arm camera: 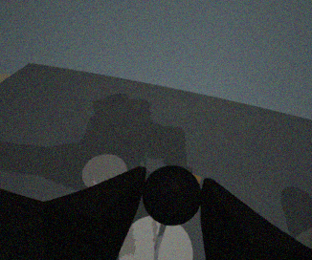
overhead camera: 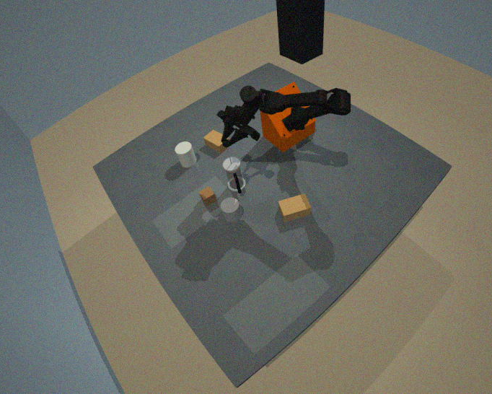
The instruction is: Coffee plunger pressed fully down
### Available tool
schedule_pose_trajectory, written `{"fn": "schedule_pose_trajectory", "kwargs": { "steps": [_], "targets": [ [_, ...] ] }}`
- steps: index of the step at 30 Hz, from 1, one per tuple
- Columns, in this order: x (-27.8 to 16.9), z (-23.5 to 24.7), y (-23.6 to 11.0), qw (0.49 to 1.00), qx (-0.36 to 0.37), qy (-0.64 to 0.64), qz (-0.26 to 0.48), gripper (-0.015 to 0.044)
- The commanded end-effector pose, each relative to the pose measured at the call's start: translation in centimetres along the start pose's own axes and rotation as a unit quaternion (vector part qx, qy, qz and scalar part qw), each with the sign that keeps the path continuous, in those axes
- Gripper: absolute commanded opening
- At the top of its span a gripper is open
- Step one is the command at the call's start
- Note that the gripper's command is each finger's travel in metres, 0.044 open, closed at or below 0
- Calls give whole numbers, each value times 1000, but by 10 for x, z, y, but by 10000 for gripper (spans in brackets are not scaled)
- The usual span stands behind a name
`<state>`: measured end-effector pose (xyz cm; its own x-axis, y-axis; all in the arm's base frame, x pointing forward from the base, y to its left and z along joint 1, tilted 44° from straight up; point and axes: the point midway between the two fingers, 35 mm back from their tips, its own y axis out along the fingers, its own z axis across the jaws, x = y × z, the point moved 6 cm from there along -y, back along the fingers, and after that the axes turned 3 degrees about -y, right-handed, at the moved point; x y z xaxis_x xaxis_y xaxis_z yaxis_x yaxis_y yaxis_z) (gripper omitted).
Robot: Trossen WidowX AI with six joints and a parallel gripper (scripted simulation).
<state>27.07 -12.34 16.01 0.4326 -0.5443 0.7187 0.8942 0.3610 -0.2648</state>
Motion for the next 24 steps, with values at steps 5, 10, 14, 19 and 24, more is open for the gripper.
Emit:
{"fn": "schedule_pose_trajectory", "kwargs": {
  "steps": [5,10,14,19,24],
  "targets": [
    [-16,-2,11,1000,-3,5,9,119],
    [-22,-3,16,1000,-3,5,9,119],
    [-27,-3,20,1000,-3,5,9,119],
    [-34,-3,25,1000,-3,5,10,119],
    [-41,-3,30,1000,-3,5,9,119]
  ]
}}
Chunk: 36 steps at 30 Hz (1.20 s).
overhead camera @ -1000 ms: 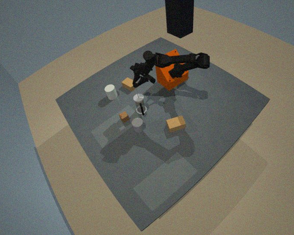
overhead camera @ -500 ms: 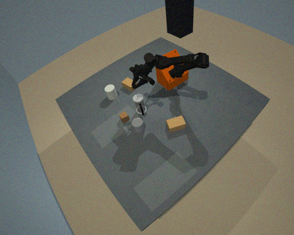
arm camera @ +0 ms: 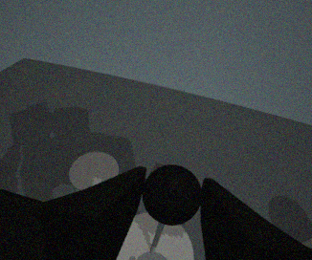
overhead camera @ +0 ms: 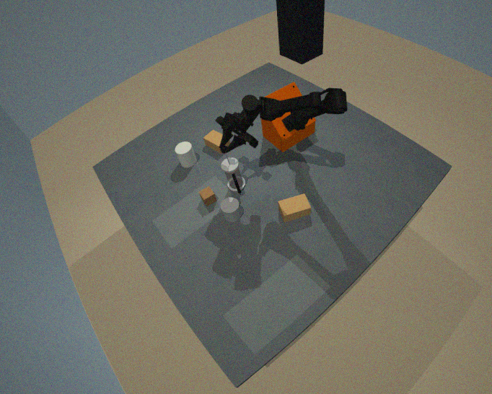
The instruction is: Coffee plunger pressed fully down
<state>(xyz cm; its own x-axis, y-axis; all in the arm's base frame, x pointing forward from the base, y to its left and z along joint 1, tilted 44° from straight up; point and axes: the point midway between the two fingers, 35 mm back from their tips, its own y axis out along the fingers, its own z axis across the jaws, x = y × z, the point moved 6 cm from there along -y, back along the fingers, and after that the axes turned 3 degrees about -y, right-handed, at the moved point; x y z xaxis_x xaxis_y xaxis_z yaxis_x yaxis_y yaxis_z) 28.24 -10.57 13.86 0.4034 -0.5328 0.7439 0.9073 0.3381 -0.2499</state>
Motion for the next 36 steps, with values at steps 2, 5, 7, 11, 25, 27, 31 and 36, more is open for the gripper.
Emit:
{"fn": "schedule_pose_trajectory", "kwargs": {
  "steps": [2,5,7,11,25,27,31,36],
  "targets": [
    [-24,-1,9,1000,2,19,24,119],
    [-28,0,12,1000,2,19,24,119],
    [-30,0,14,1000,2,19,23,119],
    [-36,1,18,1000,2,19,23,119],
    [-49,4,34,1000,4,21,20,119],
    [-49,4,37,1000,4,21,20,119],
    [-48,3,39,1000,5,21,19,119],
    [-47,2,39,1000,5,21,19,119]
  ]
}}
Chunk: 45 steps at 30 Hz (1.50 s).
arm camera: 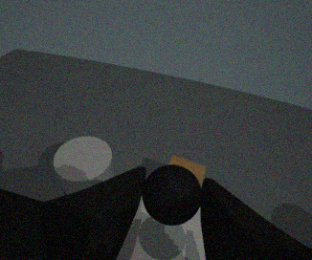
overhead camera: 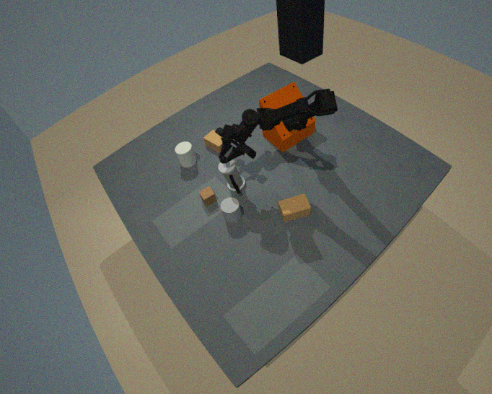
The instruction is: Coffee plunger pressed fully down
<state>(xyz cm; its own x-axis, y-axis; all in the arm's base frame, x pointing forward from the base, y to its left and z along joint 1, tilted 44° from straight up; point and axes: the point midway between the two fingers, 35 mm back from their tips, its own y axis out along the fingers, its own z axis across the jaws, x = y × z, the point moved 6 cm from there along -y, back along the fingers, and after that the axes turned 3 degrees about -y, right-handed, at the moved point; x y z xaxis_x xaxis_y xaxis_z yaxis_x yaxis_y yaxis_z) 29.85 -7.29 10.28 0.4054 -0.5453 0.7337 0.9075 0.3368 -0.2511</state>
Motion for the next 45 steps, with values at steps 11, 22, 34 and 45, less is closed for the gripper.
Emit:
{"fn": "schedule_pose_trajectory", "kwargs": {
  "steps": [11,22,34,45],
  "targets": [
    [-8,-1,6,1000,6,12,19,119],
    [-7,-2,7,1000,6,12,19,119],
    [-6,-2,8,1000,6,12,19,119],
    [-3,-3,6,1000,4,7,11,119]
  ]
}}
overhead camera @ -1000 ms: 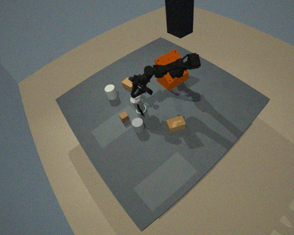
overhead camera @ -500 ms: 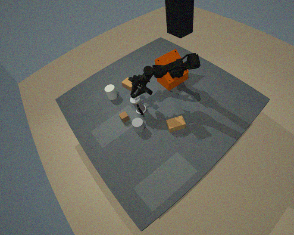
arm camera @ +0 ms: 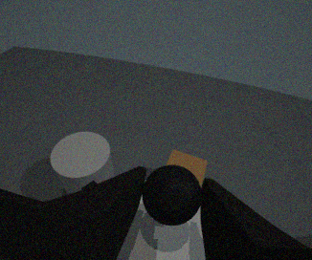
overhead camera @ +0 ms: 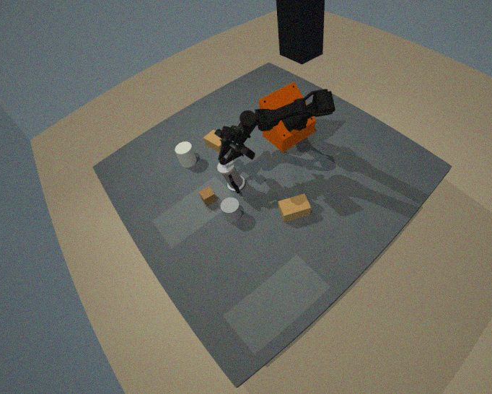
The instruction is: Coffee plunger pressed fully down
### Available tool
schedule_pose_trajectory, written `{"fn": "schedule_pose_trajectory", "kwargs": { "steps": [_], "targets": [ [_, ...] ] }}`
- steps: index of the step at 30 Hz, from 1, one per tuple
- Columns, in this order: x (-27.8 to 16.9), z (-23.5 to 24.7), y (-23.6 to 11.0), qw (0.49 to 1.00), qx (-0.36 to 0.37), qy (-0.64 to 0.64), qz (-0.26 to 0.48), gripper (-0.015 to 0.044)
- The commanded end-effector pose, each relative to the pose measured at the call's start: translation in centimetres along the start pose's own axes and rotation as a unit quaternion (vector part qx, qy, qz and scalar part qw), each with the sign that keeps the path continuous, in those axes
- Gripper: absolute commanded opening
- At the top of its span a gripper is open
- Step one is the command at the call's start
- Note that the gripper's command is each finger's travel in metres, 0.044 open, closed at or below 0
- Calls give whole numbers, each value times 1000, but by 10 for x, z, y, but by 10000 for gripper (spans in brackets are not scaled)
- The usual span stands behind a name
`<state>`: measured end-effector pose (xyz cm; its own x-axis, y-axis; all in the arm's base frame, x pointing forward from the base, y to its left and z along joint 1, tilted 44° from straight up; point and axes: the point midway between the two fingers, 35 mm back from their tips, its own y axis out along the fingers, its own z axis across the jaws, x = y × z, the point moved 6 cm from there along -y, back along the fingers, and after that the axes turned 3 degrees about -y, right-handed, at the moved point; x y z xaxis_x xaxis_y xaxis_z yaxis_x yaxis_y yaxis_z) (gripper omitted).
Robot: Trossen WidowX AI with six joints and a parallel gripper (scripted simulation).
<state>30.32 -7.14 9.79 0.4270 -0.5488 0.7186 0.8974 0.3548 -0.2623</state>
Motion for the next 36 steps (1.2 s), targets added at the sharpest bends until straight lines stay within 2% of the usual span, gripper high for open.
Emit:
{"fn": "schedule_pose_trajectory", "kwargs": {
  "steps": [1,12,18,25,36],
  "targets": [
    [0,0,0,1000,0,0,0,145],
    [0,0,0,1000,0,0,0,434],
    [9,-2,-8,1000,-2,0,4,440],
    [53,4,-63,1000,0,4,10,440],
    [53,4,-65,1000,0,4,10,440]
  ]
}}
